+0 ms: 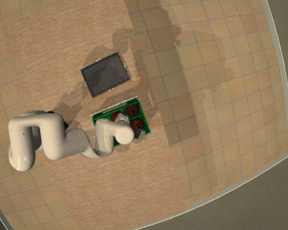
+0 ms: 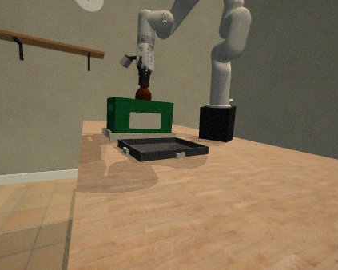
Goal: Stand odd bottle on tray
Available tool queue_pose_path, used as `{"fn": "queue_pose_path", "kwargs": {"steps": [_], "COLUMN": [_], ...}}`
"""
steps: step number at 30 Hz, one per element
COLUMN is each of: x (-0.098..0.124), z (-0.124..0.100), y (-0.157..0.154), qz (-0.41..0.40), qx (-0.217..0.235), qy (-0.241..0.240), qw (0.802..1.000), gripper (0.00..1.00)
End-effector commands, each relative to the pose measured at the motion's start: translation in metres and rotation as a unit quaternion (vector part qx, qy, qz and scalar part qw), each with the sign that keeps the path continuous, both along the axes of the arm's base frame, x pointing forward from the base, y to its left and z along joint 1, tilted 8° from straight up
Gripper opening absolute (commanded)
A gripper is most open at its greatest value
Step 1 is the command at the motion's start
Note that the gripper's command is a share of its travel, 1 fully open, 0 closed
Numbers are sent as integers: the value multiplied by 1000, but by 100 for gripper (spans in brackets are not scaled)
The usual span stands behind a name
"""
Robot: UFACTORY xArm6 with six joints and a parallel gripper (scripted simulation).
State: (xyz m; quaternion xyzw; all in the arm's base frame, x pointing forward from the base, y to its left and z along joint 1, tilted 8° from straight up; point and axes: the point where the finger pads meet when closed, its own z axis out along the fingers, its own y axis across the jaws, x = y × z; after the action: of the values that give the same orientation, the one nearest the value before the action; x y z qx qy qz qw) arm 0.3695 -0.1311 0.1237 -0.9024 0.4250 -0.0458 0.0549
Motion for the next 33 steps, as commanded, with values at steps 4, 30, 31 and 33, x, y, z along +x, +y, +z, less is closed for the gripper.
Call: {"fn": "queue_pose_path", "kwargs": {"steps": [4,30,31,33], "x": [0,-1,-1,-1], "z": [11,21,21,21], "y": [-1,-2,-2,-2], "qz": [0,0,0,0], "qx": [-1,-1,-1,-1], "qy": [-2,-2,-2,-2], "qw": [1000,1000,1000,1000], "gripper": [0,0,0,0]}}
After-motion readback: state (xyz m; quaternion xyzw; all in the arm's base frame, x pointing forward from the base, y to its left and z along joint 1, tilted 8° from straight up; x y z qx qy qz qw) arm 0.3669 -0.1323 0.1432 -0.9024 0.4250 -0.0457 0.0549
